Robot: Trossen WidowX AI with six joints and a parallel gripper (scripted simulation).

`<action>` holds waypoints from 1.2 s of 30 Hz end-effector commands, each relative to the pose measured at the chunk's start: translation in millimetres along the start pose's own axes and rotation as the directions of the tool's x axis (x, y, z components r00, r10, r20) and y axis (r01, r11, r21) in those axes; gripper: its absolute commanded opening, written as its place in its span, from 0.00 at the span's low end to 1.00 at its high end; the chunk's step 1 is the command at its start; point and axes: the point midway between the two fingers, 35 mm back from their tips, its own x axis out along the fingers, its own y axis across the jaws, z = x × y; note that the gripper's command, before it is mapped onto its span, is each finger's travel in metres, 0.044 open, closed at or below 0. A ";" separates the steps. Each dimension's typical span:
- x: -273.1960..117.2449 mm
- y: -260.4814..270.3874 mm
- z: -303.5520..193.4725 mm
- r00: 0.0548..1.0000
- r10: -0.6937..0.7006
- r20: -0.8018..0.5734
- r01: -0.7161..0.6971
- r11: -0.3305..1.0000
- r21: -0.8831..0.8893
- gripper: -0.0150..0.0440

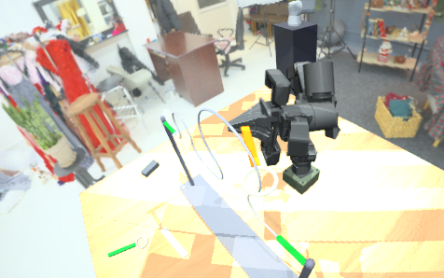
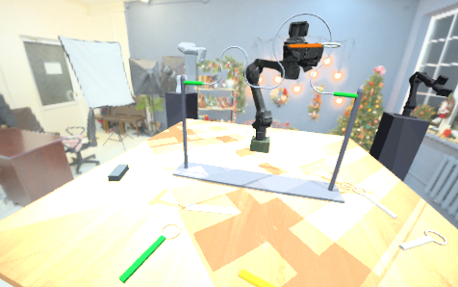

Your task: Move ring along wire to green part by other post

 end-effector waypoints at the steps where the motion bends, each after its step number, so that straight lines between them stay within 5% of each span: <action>1: -0.1 2.0 1.6 1.000 -0.016 0.010 0.016 0.999 -0.039 0.00; 36: 0.3 -8.5 3.3 0.980 -0.179 0.081 0.196 0.916 -0.349 0.00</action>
